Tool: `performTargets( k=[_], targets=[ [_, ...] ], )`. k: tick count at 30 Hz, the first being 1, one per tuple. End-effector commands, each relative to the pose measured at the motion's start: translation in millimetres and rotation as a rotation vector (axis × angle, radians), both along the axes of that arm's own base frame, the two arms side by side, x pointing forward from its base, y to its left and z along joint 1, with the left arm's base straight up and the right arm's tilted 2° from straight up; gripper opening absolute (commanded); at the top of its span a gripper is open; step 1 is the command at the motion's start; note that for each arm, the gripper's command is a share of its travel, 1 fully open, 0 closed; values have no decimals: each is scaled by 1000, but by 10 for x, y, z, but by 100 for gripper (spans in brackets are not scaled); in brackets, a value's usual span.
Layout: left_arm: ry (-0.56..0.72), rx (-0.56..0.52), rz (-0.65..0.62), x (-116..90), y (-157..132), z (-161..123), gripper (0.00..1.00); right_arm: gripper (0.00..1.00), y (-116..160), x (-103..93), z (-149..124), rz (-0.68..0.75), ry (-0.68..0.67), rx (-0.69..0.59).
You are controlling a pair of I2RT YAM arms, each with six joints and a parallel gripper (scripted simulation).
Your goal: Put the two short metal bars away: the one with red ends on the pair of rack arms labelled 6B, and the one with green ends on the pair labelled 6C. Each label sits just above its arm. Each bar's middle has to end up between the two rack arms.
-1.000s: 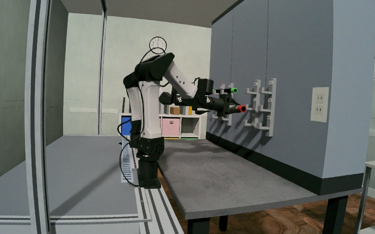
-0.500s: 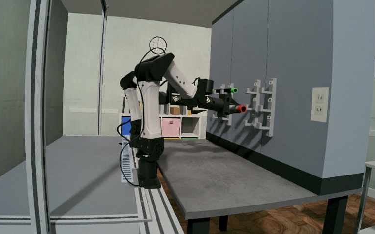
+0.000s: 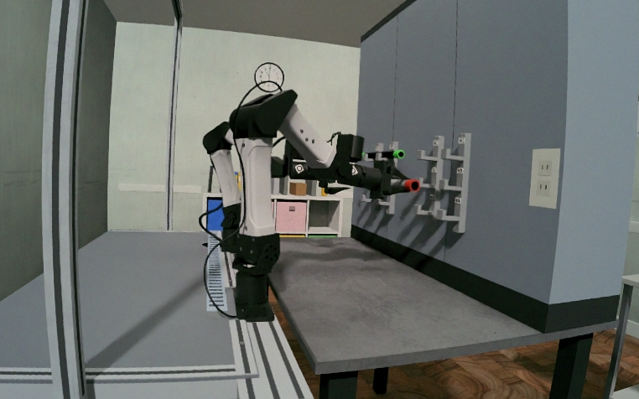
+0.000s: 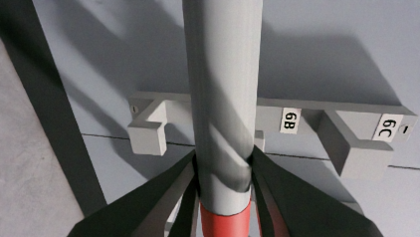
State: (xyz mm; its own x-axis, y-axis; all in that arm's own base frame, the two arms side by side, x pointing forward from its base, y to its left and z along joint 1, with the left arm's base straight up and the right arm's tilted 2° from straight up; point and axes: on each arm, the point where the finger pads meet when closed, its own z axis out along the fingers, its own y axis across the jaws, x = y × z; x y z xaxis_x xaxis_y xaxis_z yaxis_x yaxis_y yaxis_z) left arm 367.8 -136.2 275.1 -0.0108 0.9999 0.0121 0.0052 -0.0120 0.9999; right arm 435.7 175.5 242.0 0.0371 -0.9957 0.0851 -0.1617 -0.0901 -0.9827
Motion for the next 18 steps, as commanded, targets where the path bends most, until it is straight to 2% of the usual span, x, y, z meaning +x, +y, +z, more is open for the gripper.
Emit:
performTargets(
  k=[1,18],
  targets=[
    [-6,-13,-10,-26,43,29,100,0,-28,63,511,-18,-124,102],
    [-6,-13,-10,17,183,29,100,0,-28,63,496,-18,-124,102]
  ],
)
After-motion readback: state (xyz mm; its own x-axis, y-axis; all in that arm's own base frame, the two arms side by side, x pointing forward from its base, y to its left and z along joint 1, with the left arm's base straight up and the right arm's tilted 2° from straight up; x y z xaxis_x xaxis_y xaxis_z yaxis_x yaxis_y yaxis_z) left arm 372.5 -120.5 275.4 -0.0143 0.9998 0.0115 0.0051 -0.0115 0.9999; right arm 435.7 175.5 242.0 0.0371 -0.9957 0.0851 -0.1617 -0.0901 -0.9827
